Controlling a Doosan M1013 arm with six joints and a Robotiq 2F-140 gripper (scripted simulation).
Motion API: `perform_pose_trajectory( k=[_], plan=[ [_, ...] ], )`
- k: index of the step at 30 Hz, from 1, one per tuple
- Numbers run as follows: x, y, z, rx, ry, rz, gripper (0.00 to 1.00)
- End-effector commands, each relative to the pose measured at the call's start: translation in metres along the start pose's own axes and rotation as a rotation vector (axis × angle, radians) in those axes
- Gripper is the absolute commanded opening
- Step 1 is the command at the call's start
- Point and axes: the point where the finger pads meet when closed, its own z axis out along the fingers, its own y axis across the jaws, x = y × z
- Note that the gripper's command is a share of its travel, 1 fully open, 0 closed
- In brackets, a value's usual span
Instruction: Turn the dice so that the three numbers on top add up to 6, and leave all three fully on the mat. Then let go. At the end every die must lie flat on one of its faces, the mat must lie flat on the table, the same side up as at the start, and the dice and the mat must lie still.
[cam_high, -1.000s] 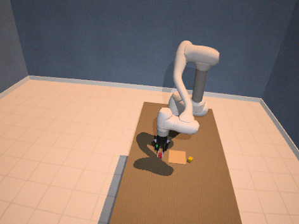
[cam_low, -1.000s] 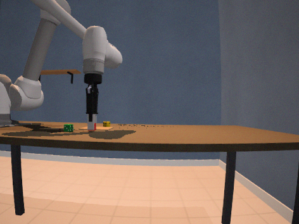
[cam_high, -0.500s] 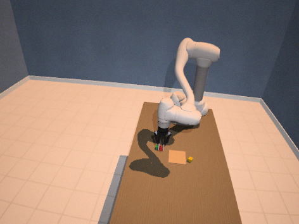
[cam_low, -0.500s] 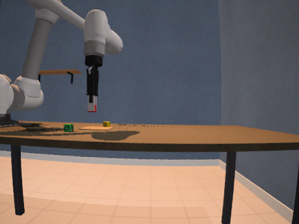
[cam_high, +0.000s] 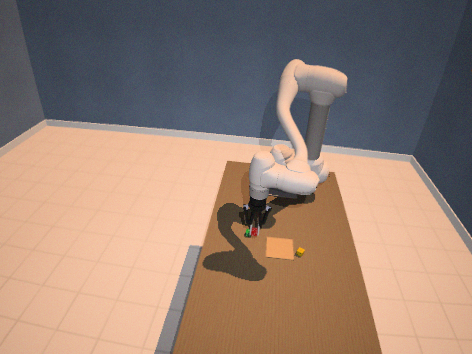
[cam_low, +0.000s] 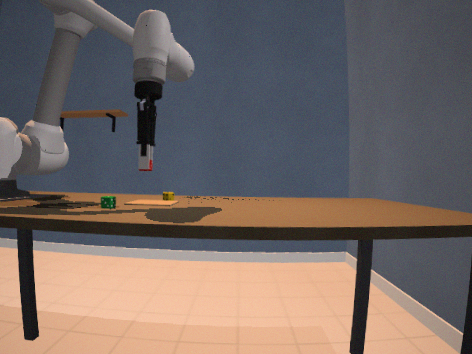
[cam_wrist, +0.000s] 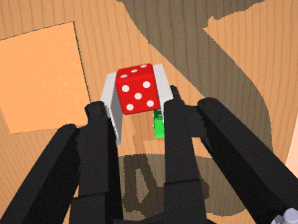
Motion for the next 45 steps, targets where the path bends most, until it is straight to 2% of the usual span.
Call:
perform_pose_trajectory(
  k=[1, 7, 20, 23, 25, 37, 40, 41, 45],
  plan=[
    [0.0, 0.0, -0.0001, 0.0, 0.0, 0.011, 0.16],
    [0.0002, -0.0001, 0.0003, 0.0, 0.0, 0.085, 0.16],
    [0.0017, -0.0004, 0.0029, 0.0, 0.0, 0.574, 0.16],
    [0.0018, -0.0004, 0.003, 0.0, 0.0, 0.602, 0.16],
    [0.0022, -0.0005, 0.0037, 0.0, 0.0, 0.726, 0.16],
    [0.0034, -0.0008, 0.0058, 0.0, 0.0, 1.142, 0.16],
    [0.0035, -0.0008, 0.006, 0.0, 0.0, 1.173, 0.16],
    [0.0038, -0.0009, 0.0065, 0.0, 0.0, 1.271, 0.16],
    [0.0041, -0.001, 0.0071, 0.0, 0.0, 1.383, 0.16]
  ],
)
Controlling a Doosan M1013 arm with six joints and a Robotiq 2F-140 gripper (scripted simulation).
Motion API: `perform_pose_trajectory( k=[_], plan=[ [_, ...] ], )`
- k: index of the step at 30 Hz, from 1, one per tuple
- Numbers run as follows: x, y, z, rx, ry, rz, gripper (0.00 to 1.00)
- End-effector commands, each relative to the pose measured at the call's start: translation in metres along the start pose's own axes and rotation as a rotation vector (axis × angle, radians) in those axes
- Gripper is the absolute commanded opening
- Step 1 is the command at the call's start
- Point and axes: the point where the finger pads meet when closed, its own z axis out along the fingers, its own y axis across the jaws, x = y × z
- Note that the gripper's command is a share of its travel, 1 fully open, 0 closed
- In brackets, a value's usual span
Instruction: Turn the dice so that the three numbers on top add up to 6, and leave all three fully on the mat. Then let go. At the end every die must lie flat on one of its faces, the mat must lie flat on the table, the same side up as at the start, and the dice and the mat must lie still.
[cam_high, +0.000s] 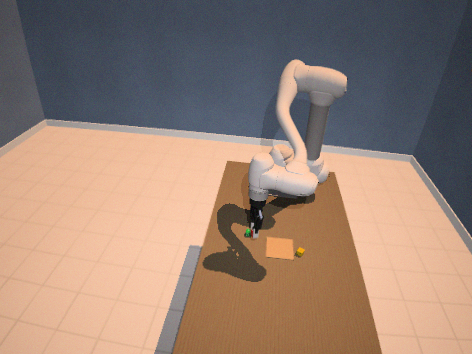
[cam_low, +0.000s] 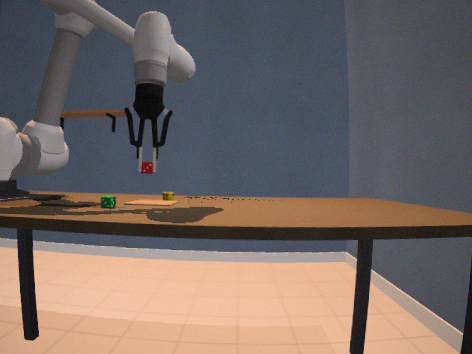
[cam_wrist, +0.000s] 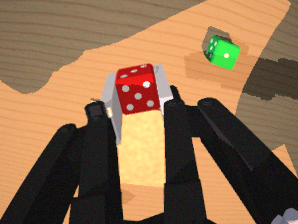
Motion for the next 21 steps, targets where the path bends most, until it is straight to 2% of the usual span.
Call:
perform_pose_trajectory(
  k=[1, 8, 11, 12, 21],
  plan=[
    [0.0, -0.0005, 0.0008, -0.006, 0.009, 0.174, 0.16],
    [0.0, -0.0013, 0.0021, -0.005, 0.009, 0.422, 0.16],
    [0.0, -0.0013, 0.0021, -0.005, 0.01, 0.439, 0.16],
    [0.0001, -0.0016, 0.0027, -0.004, 0.01, 0.542, 0.16],
    [0.0001, -0.0025, 0.0042, -0.003, 0.011, 0.835, 0.16]
  ],
)
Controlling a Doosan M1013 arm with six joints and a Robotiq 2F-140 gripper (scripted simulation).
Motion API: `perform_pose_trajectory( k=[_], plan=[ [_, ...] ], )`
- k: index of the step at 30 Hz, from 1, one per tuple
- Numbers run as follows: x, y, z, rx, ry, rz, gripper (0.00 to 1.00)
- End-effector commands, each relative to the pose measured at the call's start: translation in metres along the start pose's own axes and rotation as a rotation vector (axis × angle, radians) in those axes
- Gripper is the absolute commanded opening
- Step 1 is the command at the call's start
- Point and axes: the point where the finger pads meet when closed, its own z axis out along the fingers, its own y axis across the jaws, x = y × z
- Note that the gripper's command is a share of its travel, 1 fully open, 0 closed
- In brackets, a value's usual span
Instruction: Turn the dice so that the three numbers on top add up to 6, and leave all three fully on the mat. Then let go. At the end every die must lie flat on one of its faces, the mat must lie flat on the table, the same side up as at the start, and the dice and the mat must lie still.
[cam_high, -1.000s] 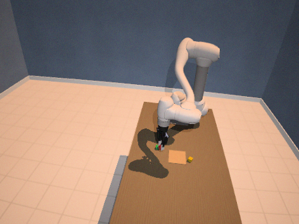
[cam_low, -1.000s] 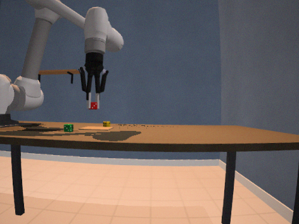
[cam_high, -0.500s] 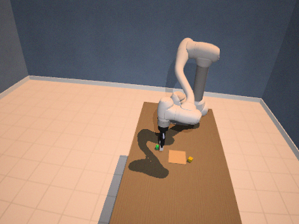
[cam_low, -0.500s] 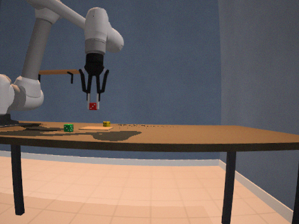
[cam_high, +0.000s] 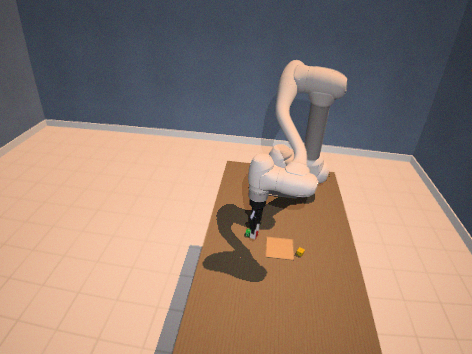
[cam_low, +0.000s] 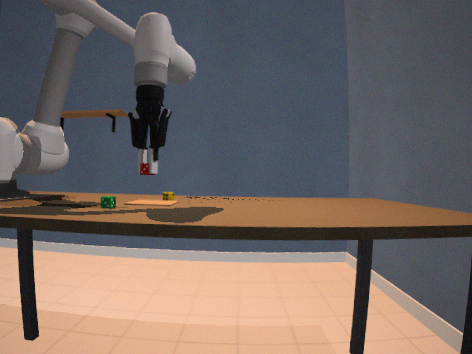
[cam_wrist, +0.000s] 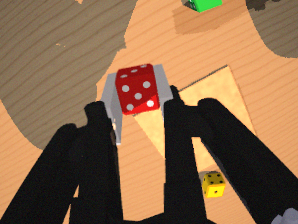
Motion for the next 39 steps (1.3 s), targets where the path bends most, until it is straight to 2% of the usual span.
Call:
perform_pose_trajectory(
  k=[1, 4, 7, 9, 22, 34, 37, 39],
  plan=[
    [-0.0004, -0.0004, 0.0008, 0.001, 0.012, 0.174, 0.16],
    [-0.0006, -0.0006, 0.0013, 0.002, 0.012, 0.278, 0.16],
    [-0.0006, -0.0006, 0.0014, 0.002, 0.011, 0.289, 0.16],
    [-0.0008, -0.001, 0.0021, 0.003, 0.011, 0.434, 0.16],
    [-0.0015, -0.0019, 0.0042, 0.005, 0.011, 0.833, 0.16],
    [-0.0016, -0.002, 0.0047, 0.01, 0.002, 0.893, 0.16],
    [-0.0007, -0.0017, 0.0053, 0.036, -0.047, 0.893, 0.16],
    [0.0015, -0.0015, 0.0051, 0.077, -0.11, 0.897, 0.16]
  ],
)
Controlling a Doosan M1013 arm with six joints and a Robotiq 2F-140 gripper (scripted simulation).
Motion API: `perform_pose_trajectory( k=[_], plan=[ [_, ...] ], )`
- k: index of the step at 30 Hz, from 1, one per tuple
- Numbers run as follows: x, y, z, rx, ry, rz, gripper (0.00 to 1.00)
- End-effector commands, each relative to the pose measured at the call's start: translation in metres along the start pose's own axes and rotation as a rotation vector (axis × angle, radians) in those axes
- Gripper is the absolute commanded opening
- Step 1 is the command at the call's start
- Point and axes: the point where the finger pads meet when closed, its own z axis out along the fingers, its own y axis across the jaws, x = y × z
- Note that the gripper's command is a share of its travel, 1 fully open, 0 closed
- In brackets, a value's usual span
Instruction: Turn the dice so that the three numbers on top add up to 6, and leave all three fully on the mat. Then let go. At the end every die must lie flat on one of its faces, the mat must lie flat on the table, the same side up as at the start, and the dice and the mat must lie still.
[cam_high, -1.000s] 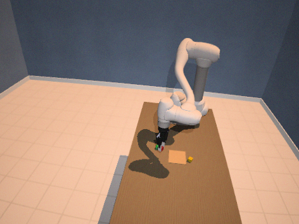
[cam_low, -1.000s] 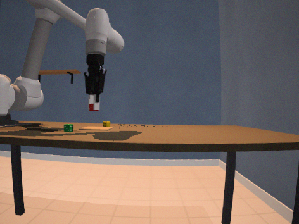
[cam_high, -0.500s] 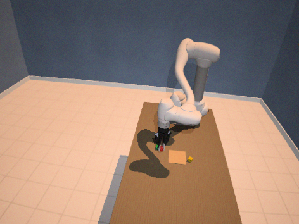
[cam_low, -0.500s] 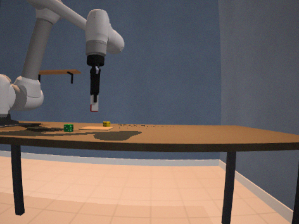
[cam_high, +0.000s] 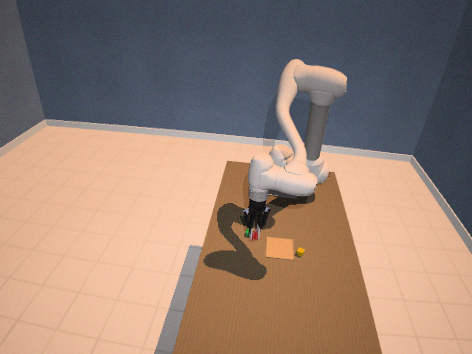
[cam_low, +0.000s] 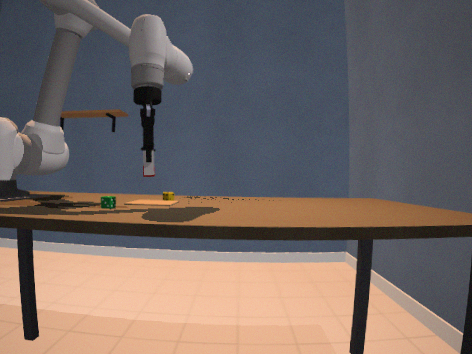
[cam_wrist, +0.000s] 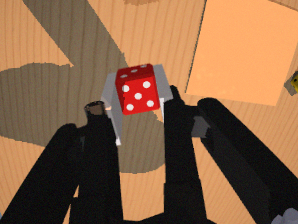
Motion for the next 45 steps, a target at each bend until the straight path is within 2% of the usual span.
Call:
perform_pose_trajectory(
  k=[1, 2, 6, 7, 9, 10, 14, 15, 17, 20, 22, 34, 37, 40, 45],
  plan=[
    [0.001, -0.001, 0.0, 0.008, -0.084, 0.003, 0.16],
    [0.001, -0.001, 0.0, 0.008, -0.084, 0.003, 0.16],
    [0.004, 0.001, 0.003, 0.0, -0.274, 0.0, 0.16],
    [0.004, 0.001, 0.003, -0.001, -0.276, 0.0, 0.16],
    [0.005, 0.002, 0.003, -0.006, -0.361, -0.002, 0.16],
    [0.006, 0.002, 0.003, -0.006, -0.365, -0.002, 0.16],
    [0.008, 0.0, 0.003, -0.001, -0.489, 0.0, 0.16],
    [0.008, 0.0, 0.003, -0.001, -0.49, 0.0, 0.16],
    [0.009, 0.003, 0.005, -0.012, -0.552, -0.004, 0.16],
    [0.009, 0.003, 0.006, -0.013, -0.561, -0.004, 0.16],
    [0.011, 0.002, 0.006, -0.007, -0.633, -0.002, 0.16],
    [0.015, 0.003, 0.008, -0.012, -0.835, -0.002, 0.16],
    [0.015, 0.002, 0.008, -0.011, -0.848, -0.002, 0.16],
    [0.016, 0.002, 0.009, -0.01, -0.942, -0.001, 0.16],
    [0.018, 0.002, 0.01, -0.007, -1.018, 0.0, 0.16]
  ],
)
